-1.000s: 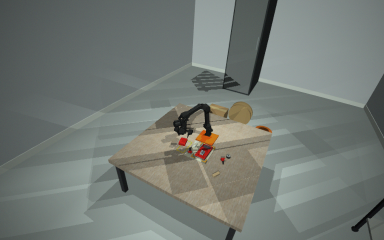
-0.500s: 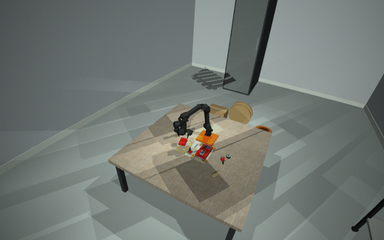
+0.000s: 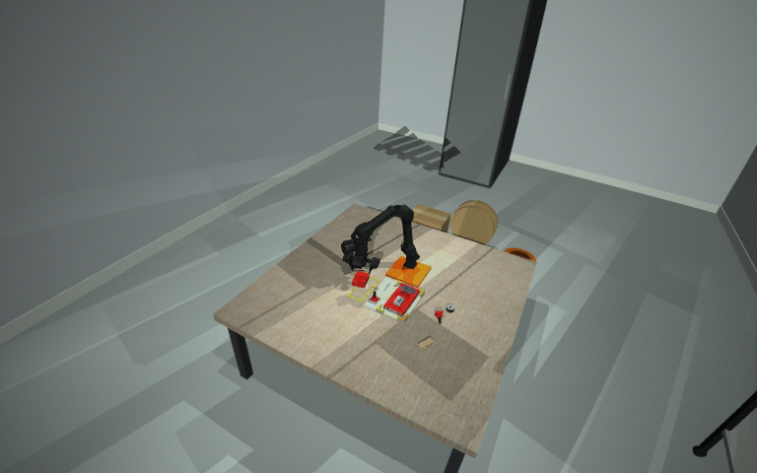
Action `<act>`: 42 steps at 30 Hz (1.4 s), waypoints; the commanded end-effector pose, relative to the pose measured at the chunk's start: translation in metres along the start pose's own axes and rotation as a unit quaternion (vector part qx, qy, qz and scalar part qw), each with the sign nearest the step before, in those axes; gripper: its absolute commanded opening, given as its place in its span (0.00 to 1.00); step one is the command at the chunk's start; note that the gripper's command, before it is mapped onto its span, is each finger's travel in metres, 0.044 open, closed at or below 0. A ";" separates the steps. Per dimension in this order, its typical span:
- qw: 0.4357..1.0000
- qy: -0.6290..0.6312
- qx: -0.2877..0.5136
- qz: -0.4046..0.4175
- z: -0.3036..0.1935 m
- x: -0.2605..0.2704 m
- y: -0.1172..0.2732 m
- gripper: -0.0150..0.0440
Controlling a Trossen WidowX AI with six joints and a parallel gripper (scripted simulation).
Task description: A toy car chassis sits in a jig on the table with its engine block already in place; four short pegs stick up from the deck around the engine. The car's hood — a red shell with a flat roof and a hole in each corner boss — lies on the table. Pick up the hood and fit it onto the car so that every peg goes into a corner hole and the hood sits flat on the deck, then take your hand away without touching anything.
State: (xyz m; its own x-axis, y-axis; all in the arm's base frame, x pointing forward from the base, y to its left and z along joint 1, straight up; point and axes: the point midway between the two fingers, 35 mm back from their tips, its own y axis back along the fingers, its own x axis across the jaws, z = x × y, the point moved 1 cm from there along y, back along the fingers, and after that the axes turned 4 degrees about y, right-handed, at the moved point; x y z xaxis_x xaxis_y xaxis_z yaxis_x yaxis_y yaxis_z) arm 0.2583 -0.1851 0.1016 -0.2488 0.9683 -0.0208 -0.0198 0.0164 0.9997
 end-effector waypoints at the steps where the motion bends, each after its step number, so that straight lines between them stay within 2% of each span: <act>1: 1.000 0.002 0.002 -0.001 0.000 0.000 -0.003 1.00; 42: 1.000 0.002 0.002 -0.001 -0.001 0.000 -0.030 1.00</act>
State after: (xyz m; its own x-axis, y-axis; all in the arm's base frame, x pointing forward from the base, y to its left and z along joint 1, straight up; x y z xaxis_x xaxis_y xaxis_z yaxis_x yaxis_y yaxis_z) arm 0.2585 -0.1853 0.0740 -0.2490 0.9683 -0.0208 -0.0198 0.0164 0.9997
